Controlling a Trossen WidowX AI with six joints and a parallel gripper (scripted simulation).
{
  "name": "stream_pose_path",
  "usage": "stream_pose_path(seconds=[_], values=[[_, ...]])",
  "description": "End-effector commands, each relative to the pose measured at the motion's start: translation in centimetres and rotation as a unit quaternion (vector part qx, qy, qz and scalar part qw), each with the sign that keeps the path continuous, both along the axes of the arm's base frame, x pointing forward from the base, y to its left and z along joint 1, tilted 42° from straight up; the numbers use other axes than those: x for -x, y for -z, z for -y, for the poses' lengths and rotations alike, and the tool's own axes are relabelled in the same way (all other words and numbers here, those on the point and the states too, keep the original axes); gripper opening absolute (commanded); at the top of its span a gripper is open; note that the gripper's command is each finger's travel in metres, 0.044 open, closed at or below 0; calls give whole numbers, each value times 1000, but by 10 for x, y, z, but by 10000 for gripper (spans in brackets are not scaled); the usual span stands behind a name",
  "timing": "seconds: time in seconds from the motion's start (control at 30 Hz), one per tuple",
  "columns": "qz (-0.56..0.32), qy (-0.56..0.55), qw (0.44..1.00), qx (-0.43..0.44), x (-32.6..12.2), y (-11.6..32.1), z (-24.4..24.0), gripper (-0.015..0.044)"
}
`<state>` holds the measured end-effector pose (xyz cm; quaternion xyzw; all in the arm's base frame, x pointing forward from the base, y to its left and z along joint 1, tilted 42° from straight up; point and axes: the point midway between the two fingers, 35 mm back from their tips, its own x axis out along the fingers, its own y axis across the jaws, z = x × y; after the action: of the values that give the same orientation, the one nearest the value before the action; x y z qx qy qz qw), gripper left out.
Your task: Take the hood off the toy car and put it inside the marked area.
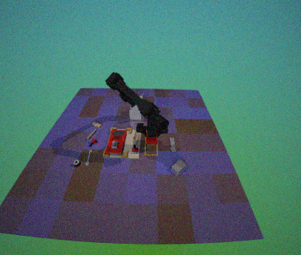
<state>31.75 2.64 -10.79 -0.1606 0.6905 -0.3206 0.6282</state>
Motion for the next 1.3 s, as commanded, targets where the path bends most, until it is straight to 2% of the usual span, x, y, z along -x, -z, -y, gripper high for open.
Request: stream_pose_path(seconds=[0.0, 1.27], values=[[-2, -2, 1000, 1, 1, 2, 3, 0], [-2, -2, 1000, 2, 8, 23, 21, 0]])
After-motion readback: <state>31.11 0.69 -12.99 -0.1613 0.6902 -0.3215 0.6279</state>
